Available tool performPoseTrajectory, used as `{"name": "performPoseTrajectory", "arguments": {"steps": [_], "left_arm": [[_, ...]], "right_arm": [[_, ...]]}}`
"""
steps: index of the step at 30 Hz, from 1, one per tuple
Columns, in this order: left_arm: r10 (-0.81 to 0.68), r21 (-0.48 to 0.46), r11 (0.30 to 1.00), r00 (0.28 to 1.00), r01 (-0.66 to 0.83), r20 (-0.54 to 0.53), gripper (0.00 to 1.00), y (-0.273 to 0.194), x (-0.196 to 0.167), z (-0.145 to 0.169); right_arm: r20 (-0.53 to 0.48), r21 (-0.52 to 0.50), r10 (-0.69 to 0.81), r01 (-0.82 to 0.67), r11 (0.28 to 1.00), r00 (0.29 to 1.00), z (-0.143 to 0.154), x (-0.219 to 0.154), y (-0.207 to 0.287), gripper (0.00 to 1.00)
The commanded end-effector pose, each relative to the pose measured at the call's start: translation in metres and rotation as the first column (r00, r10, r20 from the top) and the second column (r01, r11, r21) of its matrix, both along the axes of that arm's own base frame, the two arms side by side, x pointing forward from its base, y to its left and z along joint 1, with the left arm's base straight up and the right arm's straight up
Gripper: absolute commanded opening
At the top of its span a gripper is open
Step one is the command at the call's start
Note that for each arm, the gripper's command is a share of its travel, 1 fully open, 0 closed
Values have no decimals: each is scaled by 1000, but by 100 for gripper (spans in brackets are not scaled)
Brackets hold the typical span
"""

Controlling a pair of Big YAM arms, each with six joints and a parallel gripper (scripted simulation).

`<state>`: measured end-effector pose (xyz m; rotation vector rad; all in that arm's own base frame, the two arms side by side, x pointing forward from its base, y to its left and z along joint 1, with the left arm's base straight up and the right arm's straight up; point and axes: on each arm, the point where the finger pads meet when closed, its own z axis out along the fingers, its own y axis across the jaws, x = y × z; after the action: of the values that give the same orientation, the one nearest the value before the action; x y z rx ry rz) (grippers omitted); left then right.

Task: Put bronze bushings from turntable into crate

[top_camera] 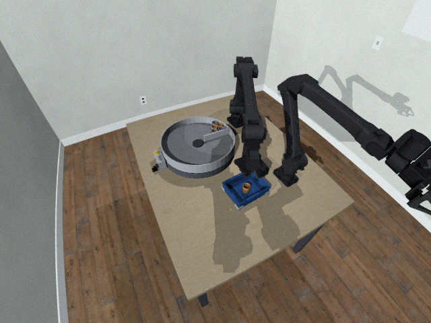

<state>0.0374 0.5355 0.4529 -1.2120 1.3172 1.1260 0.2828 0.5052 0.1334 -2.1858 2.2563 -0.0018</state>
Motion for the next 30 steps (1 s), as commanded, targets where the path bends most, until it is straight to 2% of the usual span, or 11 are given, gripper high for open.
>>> {"name": "performPoseTrajectory", "arguments": {"steps": [1, 21, 30], "left_arm": [[7, 86, 996, 1000, -8, 19, 100, 8, -3, 48], [7, 86, 996, 1000, -8, 19, 100, 8, -3, 48], [7, 86, 996, 1000, -8, 19, 100, 8, -3, 48]], "right_arm": [[9, 16, 3, -3, 1000, 1000, 10, -2, 9, 16], [25, 43, -13, 12, 999, 1000, 20, 5, -14, 15], [24, 41, -27, 26, 999, 999, 17, -2, -57, 15]]}}
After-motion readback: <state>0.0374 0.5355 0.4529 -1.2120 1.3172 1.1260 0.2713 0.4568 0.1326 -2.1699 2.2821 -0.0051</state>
